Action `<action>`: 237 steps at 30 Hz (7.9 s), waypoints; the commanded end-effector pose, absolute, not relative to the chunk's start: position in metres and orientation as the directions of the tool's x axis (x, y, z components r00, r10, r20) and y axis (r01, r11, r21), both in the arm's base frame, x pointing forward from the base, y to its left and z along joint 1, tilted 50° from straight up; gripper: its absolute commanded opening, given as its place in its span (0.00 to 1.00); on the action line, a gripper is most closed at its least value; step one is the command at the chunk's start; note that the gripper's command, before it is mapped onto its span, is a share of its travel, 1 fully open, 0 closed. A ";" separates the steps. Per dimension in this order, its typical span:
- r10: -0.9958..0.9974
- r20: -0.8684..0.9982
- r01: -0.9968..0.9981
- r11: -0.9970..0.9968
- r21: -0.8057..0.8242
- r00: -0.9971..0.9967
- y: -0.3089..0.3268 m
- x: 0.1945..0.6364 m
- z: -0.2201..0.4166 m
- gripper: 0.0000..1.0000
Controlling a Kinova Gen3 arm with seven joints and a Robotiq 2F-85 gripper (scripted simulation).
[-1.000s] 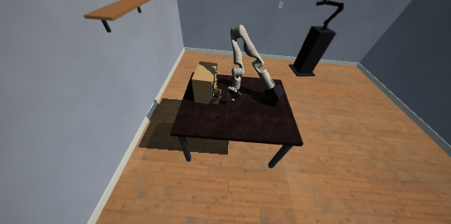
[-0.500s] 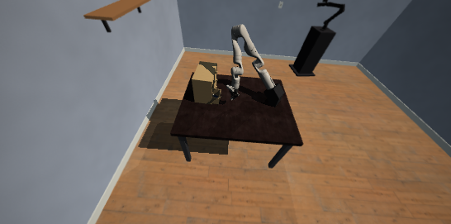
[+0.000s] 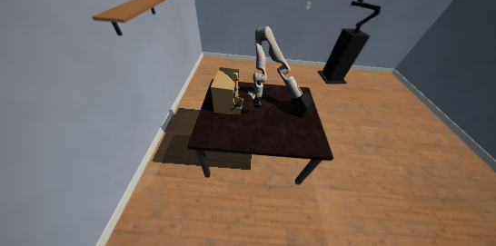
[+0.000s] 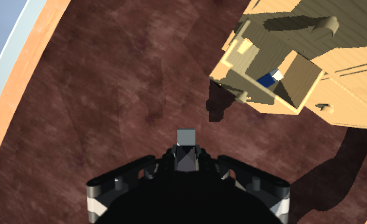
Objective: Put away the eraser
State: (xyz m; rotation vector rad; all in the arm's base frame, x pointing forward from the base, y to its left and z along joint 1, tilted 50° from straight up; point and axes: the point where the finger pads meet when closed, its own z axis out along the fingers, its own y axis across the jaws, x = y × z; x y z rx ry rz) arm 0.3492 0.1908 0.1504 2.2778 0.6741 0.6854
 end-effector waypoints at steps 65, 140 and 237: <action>0.167 0.628 -0.164 -0.886 0.434 0.760 0.186 0.359 0.165 0.19; 0.281 0.796 -0.173 -0.886 0.429 0.535 0.199 0.337 0.183 0.19; 0.461 0.823 -0.172 -0.887 0.428 -0.331 0.199 0.361 0.196 0.19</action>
